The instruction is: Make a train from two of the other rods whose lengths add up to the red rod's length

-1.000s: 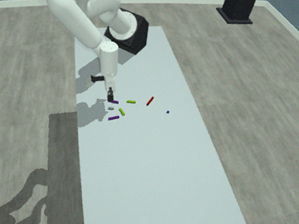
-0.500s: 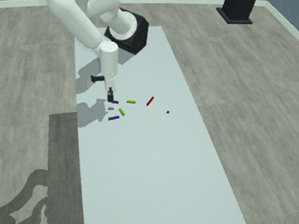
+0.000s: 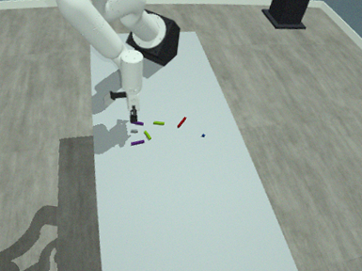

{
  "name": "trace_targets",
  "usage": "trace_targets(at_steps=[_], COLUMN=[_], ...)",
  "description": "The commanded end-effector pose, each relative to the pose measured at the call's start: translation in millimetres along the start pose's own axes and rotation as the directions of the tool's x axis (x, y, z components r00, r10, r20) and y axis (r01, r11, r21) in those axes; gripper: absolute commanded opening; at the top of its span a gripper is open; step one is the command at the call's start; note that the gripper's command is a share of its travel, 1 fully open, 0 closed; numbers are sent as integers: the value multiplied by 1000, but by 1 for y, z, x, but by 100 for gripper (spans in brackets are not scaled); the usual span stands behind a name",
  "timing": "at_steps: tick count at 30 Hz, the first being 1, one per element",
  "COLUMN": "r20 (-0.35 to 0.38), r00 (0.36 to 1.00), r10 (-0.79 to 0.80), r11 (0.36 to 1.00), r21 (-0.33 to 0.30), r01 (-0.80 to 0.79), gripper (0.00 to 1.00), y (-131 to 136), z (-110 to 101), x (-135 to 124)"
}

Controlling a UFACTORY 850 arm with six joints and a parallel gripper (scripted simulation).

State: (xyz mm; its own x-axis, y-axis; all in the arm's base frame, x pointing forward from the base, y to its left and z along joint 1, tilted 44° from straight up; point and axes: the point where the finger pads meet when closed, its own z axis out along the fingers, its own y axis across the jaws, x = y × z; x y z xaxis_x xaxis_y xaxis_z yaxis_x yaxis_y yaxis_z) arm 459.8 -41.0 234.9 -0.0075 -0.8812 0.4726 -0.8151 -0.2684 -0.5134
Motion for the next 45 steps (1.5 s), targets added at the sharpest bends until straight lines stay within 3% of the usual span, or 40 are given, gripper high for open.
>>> trace_targets(at_steps=[1,40,45], r20=[0,0,0], r00=[1000,1000,998], r10=[0,7,64], r11=[1000,1000,998], r21=[1,1,1], r01=[0,-7,-64], gripper=[100,100,100], y=[0,-1,-2], z=[0,0,0], x=[0,0,-1])
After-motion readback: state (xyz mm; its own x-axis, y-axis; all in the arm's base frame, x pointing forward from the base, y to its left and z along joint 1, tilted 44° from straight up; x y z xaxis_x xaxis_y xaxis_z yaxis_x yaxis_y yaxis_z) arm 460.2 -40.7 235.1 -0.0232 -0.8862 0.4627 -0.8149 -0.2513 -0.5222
